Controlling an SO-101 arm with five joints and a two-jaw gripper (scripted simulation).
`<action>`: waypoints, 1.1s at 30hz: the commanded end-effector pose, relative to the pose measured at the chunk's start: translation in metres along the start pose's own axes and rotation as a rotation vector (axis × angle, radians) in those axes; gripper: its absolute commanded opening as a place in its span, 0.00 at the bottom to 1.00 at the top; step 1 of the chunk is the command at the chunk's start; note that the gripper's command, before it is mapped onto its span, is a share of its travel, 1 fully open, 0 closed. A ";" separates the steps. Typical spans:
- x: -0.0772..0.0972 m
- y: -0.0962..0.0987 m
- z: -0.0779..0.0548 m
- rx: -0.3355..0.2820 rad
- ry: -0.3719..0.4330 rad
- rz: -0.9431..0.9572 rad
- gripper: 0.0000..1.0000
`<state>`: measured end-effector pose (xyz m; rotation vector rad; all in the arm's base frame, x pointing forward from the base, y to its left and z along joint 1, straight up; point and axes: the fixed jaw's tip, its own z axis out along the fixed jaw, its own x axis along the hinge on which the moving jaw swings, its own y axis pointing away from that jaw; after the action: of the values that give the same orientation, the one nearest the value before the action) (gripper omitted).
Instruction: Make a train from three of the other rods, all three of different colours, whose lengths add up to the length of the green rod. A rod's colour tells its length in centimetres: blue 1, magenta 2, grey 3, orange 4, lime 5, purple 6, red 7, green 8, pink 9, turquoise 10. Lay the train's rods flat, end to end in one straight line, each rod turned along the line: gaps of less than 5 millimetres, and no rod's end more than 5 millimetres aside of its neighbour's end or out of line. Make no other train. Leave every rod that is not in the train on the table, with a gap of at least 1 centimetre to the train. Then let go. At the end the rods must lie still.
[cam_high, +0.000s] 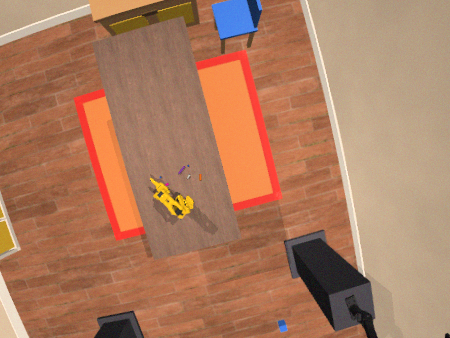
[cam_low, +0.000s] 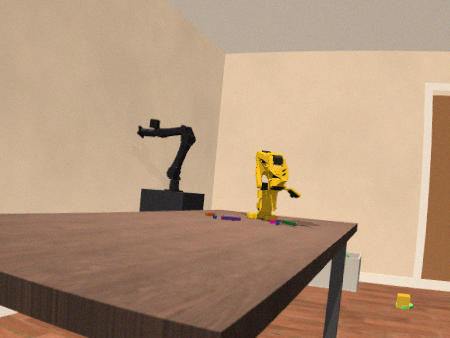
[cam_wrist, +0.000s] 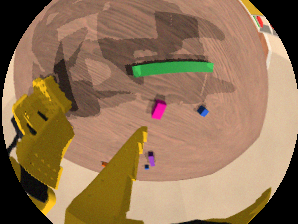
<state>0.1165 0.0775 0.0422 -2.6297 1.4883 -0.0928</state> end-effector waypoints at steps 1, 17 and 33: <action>-0.001 -0.014 -0.010 0.090 -0.006 0.010 1.00; -0.001 -0.010 -0.009 0.067 -0.004 -0.008 1.00; -0.001 -0.012 -0.008 0.077 -0.005 0.007 1.00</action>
<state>0.1157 0.0770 0.0419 -2.6341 1.4890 -0.0899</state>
